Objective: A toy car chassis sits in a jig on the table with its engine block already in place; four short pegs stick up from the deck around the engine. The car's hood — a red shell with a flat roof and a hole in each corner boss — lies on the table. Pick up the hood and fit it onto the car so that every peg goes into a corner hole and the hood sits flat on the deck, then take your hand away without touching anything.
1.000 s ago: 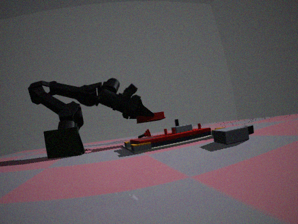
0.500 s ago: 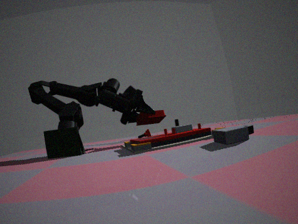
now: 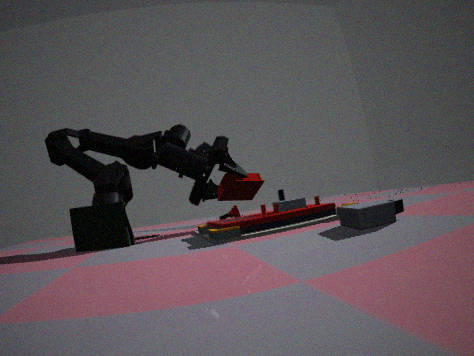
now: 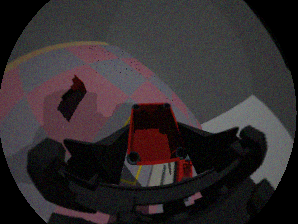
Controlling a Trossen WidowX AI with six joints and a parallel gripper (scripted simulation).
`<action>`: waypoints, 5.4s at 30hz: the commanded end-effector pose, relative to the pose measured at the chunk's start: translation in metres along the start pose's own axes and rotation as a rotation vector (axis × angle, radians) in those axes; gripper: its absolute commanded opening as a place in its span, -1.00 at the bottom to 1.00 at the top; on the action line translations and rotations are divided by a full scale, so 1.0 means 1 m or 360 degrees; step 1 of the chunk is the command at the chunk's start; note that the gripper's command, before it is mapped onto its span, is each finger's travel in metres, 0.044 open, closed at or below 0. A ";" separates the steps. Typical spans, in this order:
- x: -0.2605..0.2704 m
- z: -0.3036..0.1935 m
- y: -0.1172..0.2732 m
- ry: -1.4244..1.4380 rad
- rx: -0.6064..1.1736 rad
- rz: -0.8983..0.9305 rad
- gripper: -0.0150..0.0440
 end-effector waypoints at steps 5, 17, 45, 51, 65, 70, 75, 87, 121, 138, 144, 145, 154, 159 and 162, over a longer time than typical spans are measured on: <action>0.000 0.000 0.000 0.0316 -0.0005 -0.0002 -0.49; 0.000 0.000 0.000 0.0757 -0.0005 -0.0003 -0.49; 0.003 -0.003 -0.001 0.1869 -0.0003 -0.0004 -0.49; 0.007 -0.007 -0.003 0.2164 -0.0003 -0.0004 -0.49; 0.019 -0.019 -0.008 0.2868 -0.0001 -0.0003 -0.49; 0.025 -0.025 -0.009 0.3122 0.0000 -0.0002 -0.49; 0.028 -0.029 -0.010 0.3252 -0.0001 -0.0001 -0.49; 0.027 -0.027 -0.009 0.3185 -0.0002 -0.0005 0.22; -0.016 -0.009 0.066 0.3660 0.0066 0.0150 1.00; -0.015 -0.009 0.077 0.3698 0.0061 0.0144 1.00; -0.015 -0.009 0.077 0.3698 0.0061 0.0144 0.56; -0.015 -0.009 0.077 0.3698 0.0061 0.0144 0.47; -0.018 0.007 0.069 0.2890 0.0110 0.0382 1.00; -0.020 0.020 0.060 0.2214 0.0216 0.0553 1.00; -0.023 0.028 0.054 0.1804 0.0310 0.0638 1.00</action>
Point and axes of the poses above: the point midway between the two fingers, 35 mm back from their tips, its own y axis back along the fingers, its own x axis across the jaws, z = x × y, the point moved 7 cm from there along y, back along the fingers, and after that the axes turned 3 degrees about y, right-handed, at the moved point
